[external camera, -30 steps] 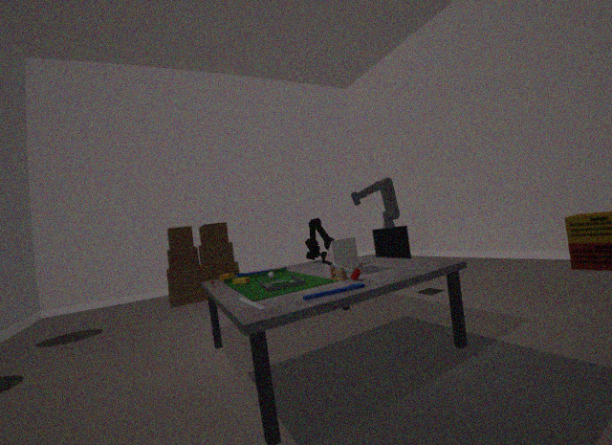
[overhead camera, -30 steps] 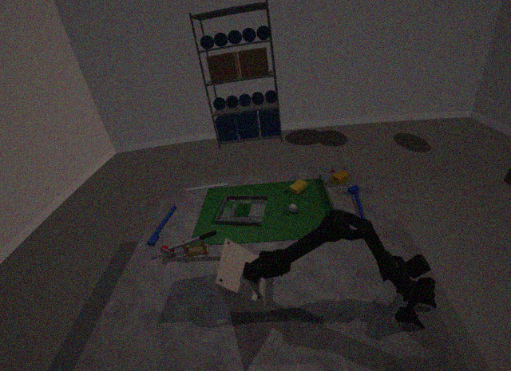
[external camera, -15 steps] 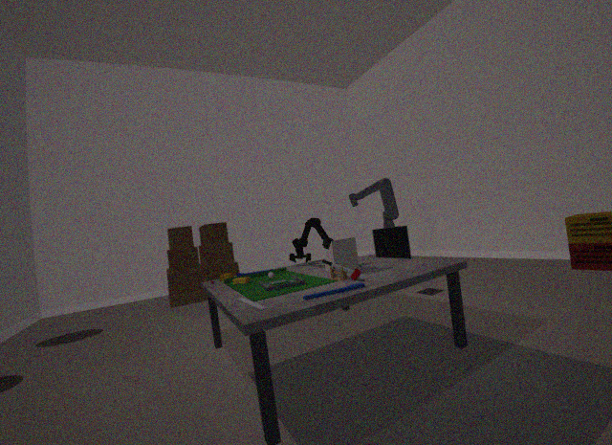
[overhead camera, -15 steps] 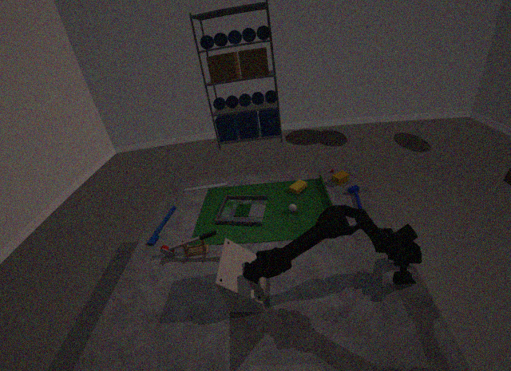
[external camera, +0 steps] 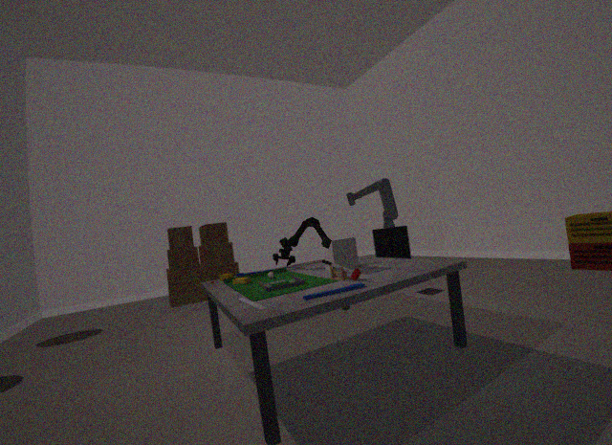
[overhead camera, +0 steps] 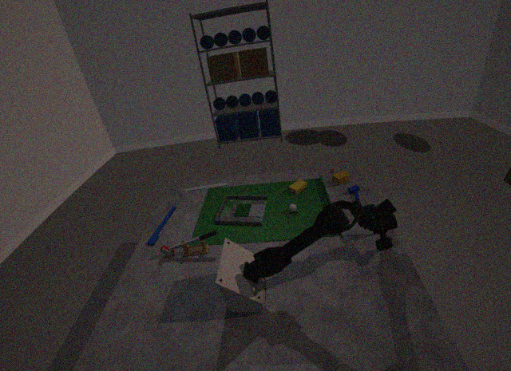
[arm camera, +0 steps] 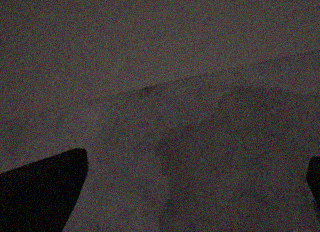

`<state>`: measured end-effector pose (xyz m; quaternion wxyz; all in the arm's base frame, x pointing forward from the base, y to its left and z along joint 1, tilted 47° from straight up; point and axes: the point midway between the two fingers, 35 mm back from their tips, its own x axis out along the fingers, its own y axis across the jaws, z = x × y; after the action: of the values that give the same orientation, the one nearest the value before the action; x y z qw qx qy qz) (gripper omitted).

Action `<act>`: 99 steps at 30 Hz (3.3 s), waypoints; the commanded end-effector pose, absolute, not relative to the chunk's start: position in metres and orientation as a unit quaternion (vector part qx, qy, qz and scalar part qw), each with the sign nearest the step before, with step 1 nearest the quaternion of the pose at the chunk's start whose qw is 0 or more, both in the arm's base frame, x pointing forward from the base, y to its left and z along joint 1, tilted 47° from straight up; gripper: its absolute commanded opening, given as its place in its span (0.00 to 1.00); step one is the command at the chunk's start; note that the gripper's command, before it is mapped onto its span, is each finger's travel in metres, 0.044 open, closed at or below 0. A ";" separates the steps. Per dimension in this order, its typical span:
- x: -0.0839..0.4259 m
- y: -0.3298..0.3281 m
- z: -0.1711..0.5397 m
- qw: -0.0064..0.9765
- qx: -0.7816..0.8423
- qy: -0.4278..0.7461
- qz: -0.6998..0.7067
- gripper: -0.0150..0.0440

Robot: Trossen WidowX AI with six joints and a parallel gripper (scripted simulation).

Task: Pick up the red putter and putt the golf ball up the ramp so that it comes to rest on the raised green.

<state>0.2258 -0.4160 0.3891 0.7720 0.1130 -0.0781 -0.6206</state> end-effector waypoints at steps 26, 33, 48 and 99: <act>0.467 -0.149 0.195 0.897 -0.127 0.352 -0.235 1.00; 0.474 -0.052 0.116 0.854 -0.218 0.462 -0.103 1.00; 0.367 0.140 -0.036 0.599 -0.481 0.611 0.192 1.00; 0.209 0.158 -0.159 0.208 -0.695 0.596 0.345 1.00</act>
<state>0.2106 0.1654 -0.1555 -0.2160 0.6942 -0.5937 -0.3447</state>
